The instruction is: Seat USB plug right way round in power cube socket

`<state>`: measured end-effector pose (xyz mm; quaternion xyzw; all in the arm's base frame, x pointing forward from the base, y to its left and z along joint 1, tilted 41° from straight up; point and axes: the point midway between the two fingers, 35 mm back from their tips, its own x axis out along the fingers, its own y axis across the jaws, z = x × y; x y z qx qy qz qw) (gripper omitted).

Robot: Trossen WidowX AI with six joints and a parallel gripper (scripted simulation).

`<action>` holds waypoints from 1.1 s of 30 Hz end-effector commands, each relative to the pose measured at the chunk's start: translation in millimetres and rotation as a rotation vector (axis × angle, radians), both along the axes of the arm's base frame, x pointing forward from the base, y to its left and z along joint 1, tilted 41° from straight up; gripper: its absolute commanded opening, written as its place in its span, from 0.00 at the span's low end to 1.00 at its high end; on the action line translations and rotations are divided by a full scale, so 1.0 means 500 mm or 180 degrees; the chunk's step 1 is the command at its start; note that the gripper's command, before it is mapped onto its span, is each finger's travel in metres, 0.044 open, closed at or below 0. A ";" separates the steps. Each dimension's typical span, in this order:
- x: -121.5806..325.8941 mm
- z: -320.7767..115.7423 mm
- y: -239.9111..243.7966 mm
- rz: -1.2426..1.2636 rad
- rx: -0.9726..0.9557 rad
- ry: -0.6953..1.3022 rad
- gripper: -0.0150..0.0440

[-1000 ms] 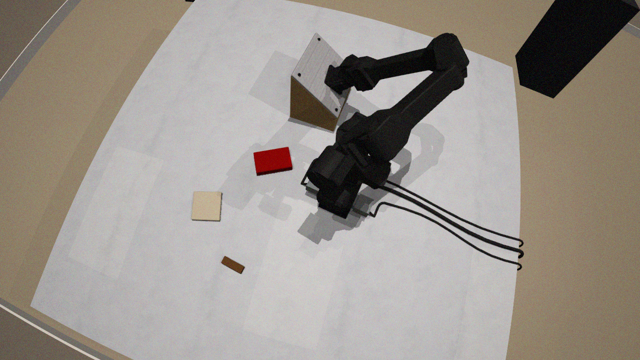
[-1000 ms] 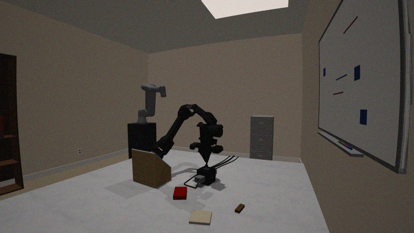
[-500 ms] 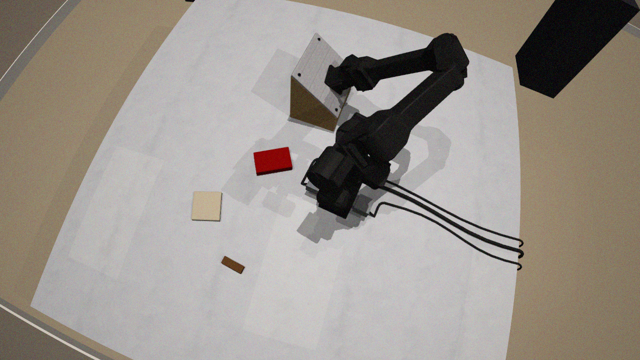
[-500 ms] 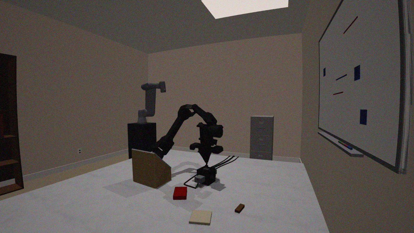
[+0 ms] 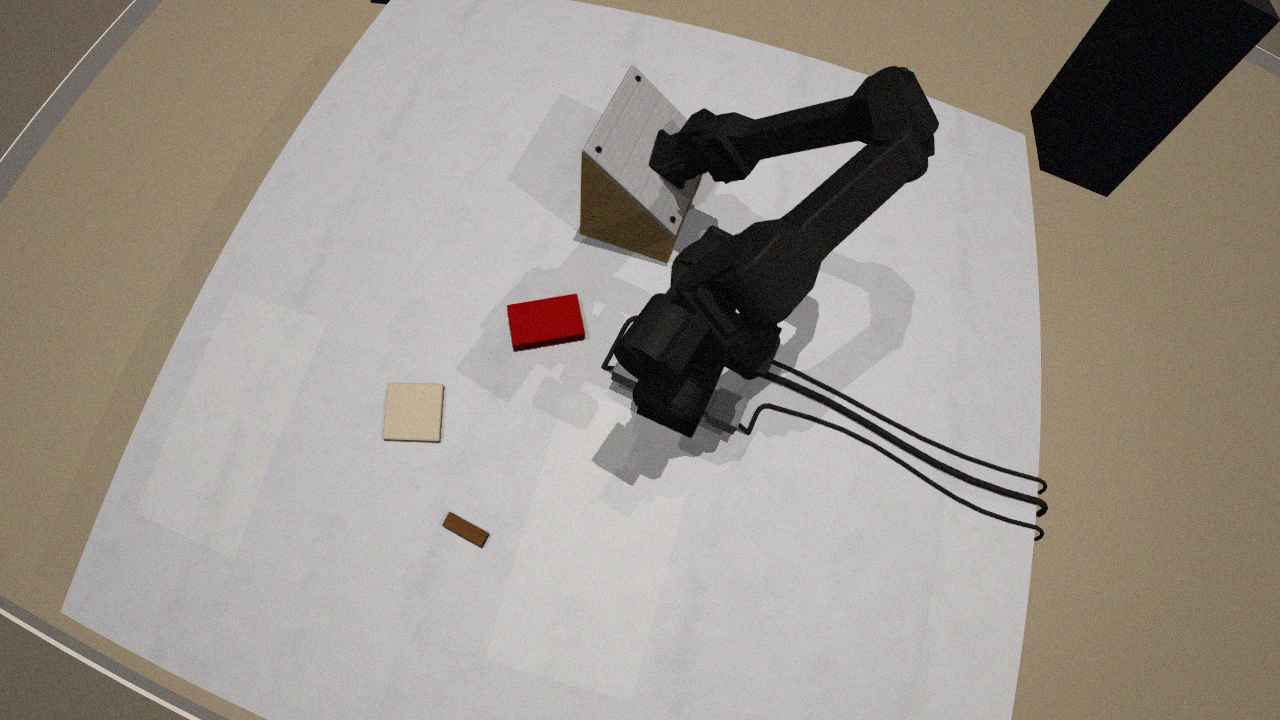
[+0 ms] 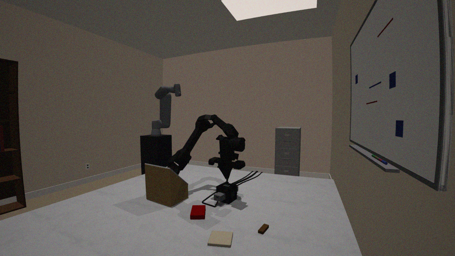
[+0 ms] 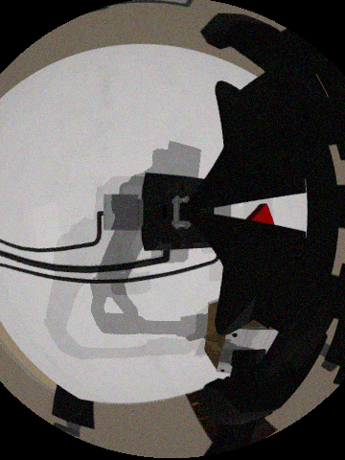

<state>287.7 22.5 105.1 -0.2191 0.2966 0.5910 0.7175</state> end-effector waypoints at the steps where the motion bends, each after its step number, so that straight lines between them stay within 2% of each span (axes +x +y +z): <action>1: 0.001 -0.001 0.001 -0.0011 0.0014 0.0010 0.25; 33: 0.001 -0.007 0.006 -0.0011 0.0014 0.0010 0.25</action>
